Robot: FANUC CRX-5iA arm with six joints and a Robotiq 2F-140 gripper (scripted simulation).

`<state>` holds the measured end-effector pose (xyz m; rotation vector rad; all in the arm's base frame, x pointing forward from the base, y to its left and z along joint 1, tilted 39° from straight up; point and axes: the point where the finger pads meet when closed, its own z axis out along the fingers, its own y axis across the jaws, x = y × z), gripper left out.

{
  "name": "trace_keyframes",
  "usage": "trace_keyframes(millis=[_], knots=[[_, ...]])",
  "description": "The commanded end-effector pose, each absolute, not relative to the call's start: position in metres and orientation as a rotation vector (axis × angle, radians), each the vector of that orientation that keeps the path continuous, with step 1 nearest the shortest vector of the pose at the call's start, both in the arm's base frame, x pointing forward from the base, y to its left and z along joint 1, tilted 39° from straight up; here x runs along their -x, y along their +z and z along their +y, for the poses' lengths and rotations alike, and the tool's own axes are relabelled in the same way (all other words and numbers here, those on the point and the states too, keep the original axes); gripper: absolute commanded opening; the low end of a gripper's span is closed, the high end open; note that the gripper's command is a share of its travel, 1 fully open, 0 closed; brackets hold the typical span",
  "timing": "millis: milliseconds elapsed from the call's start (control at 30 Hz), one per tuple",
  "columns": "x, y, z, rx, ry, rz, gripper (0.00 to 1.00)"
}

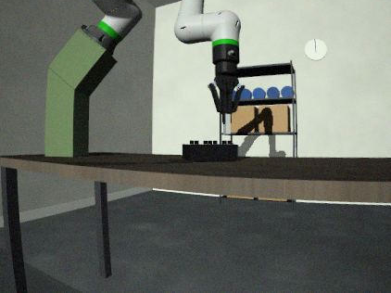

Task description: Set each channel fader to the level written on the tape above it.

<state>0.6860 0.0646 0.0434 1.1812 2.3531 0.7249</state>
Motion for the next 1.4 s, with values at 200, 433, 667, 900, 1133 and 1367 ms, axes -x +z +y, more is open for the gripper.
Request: trace_keyframes(millis=[200,433,667,900,1133,1367], knots=[[-0.689,0.039,0.066,-1.181,0.725,2.352,0.0],[-0.692,0.035,0.067,-1.181,0.725,2.352,0.0],[-0.693,0.033,0.068,-1.181,0.725,2.352,0.0],[-0.694,0.031,0.068,-1.181,0.725,2.352,0.0],[-0.694,0.031,0.069,-1.181,0.725,2.352,0.0],[-0.694,0.031,0.069,-1.181,0.725,2.352,0.0]])
